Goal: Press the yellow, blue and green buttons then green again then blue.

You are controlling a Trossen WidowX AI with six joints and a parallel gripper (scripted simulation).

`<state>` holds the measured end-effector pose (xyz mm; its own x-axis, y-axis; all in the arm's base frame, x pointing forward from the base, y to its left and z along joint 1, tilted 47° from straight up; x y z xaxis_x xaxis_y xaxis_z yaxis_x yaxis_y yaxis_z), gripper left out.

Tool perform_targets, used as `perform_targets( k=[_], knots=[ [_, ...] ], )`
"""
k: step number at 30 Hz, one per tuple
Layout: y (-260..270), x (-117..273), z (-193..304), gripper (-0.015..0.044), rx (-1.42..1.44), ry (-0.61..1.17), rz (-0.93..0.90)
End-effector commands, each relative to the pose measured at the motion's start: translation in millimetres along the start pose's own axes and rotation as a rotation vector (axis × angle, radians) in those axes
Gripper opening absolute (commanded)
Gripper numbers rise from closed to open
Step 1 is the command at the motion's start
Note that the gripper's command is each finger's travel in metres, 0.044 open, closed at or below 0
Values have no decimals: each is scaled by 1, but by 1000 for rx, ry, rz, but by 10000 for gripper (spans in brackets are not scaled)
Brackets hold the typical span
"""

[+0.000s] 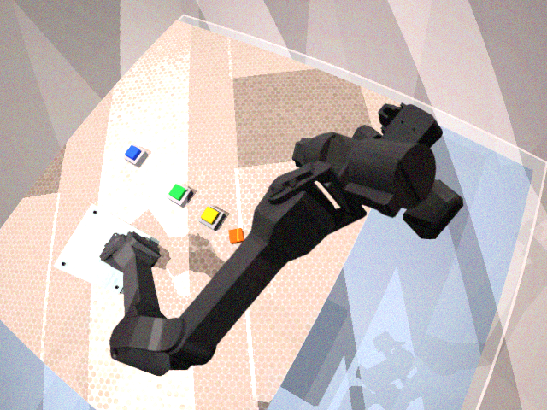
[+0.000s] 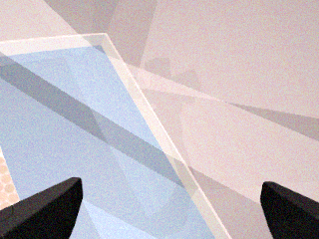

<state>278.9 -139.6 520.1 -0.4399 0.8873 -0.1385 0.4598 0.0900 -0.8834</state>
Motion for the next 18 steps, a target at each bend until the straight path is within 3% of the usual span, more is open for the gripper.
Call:
perform_targets(
  k=[1,9,18],
  knots=[
    [73,13,-9,400,6,-42,-192],
    [201,66,15,400,55,10,-551],
    [290,147,102,400,195,275,-820]
  ],
)
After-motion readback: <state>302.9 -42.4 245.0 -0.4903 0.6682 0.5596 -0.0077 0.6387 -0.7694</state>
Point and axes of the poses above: the point midway between the two fingers, 35 mm back from their tips, its own x axis back along the fingers, its own y axis across the jaws, z = x × y, the point moved 1 cm from there along x, back along the fingers, and after that the axes turned 10 degrees about x, right-handed, at the moved point
